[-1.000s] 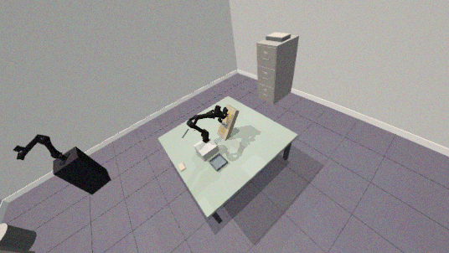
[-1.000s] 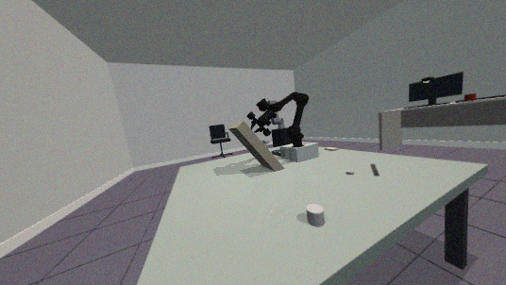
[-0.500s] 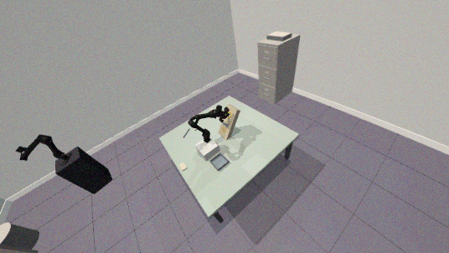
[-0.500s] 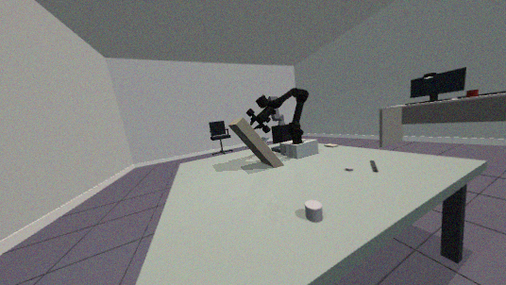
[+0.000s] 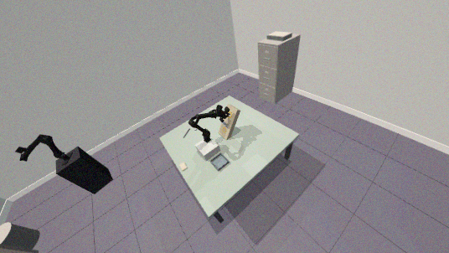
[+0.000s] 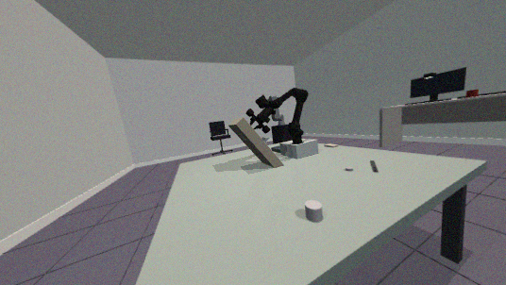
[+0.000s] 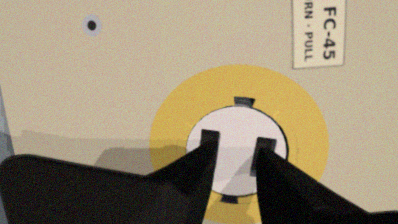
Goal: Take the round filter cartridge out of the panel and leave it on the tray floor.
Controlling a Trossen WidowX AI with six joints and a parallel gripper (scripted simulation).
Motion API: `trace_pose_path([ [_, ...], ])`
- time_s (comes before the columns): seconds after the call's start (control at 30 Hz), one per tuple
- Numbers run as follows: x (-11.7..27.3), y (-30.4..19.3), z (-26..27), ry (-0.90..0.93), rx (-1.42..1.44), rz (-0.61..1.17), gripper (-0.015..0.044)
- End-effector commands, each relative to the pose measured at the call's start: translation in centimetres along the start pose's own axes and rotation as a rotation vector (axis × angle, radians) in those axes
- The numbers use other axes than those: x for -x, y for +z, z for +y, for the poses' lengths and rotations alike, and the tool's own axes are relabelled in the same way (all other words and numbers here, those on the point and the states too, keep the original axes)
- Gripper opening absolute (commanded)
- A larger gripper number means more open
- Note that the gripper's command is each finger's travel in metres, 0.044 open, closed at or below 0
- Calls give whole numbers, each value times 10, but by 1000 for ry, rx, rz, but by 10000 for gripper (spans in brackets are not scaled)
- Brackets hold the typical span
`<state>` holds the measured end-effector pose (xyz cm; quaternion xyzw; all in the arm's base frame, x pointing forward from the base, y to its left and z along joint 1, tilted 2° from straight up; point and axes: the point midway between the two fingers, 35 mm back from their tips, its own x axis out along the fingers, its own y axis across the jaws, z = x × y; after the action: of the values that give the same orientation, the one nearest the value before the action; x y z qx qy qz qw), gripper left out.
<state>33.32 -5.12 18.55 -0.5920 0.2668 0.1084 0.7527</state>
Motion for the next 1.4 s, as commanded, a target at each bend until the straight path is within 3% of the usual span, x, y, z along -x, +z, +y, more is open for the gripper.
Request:
trace_pose_path([
  [0.0, -1, 1, 0, 0, 2, -3, 91],
  [1.13, -15, 1, 0, -1, 2, -3, 91],
  [1.37, -10, 0, 0, 1, 0, 0, 44],
])
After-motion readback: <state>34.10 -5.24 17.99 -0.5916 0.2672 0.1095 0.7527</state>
